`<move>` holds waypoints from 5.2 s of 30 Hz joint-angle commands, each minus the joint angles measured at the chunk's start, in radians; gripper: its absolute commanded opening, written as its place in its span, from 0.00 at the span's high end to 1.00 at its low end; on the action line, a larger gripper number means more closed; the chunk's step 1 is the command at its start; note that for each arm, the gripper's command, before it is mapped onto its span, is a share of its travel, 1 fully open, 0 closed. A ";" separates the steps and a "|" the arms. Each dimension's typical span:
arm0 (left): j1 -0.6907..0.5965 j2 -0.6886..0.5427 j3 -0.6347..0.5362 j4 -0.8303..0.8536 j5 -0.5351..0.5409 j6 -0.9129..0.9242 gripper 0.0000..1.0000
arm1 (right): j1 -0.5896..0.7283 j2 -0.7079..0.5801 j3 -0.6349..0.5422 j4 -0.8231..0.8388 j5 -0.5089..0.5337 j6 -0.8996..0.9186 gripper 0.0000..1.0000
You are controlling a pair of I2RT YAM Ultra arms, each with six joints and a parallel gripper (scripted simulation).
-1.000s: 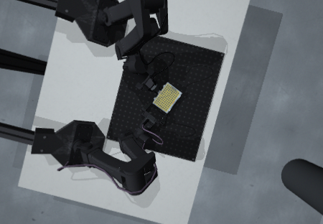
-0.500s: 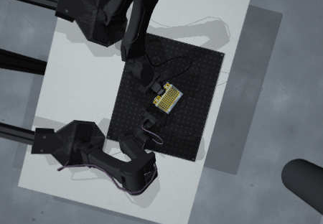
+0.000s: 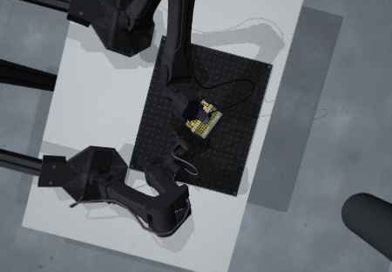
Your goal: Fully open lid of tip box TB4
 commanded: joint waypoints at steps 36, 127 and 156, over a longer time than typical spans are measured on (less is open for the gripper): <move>0.058 0.267 0.651 -0.865 0.175 -0.285 0.88 | 0.003 0.005 0.013 -0.014 -0.002 0.003 0.16; -0.026 0.217 0.797 -0.816 0.053 -0.031 0.00 | 0.003 0.005 0.012 -0.014 -0.002 0.004 0.16; -0.020 0.219 0.795 -0.803 0.065 -0.025 0.00 | -0.019 -0.029 -0.034 0.005 -0.021 -0.011 0.00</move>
